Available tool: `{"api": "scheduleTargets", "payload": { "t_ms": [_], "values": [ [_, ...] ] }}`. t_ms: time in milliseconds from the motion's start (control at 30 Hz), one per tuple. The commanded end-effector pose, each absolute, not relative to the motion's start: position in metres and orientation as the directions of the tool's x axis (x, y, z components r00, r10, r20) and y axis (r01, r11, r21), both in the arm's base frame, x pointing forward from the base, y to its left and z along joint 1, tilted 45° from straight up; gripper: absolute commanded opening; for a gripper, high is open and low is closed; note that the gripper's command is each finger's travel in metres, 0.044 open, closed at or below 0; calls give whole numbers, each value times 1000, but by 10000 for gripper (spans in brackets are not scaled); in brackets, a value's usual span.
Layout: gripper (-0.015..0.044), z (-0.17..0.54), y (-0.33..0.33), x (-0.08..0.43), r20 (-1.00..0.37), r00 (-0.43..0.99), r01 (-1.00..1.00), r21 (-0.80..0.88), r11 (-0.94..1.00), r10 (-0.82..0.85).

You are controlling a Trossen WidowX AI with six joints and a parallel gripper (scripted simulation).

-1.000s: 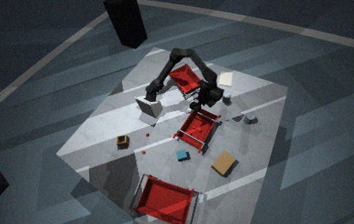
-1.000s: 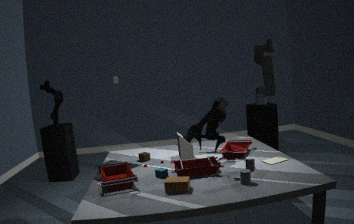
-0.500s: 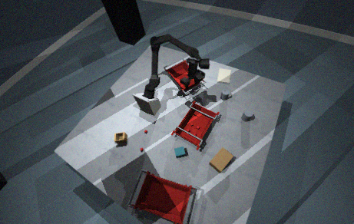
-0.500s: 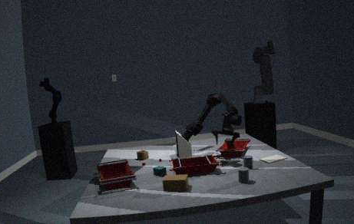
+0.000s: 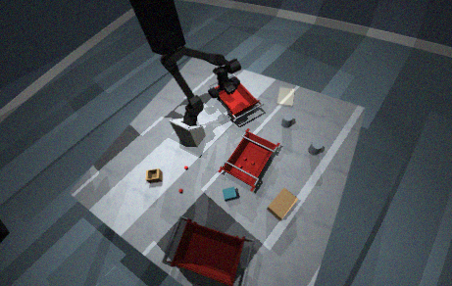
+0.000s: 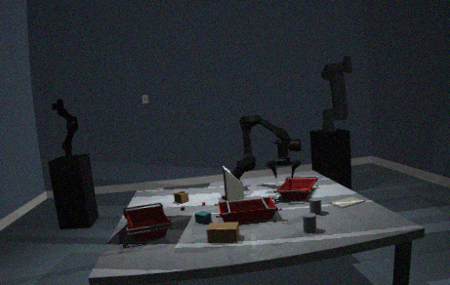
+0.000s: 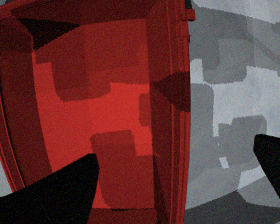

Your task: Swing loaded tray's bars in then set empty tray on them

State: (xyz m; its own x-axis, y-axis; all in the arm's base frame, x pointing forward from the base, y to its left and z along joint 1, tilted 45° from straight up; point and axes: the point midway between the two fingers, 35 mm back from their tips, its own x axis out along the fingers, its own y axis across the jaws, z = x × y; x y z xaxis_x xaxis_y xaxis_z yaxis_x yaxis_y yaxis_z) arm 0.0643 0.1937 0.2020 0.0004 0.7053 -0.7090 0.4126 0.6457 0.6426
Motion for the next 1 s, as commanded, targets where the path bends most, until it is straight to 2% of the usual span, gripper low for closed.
{"api": "scheduleTargets", "payload": {
  "t_ms": [0, 967],
  "values": [
    [440, 198, 188, 45, -677, -17, 458, 648, 608, 735],
    [440, 140, 253, 41, -692, -24, 461, 632, 622, 721]
  ]
}}
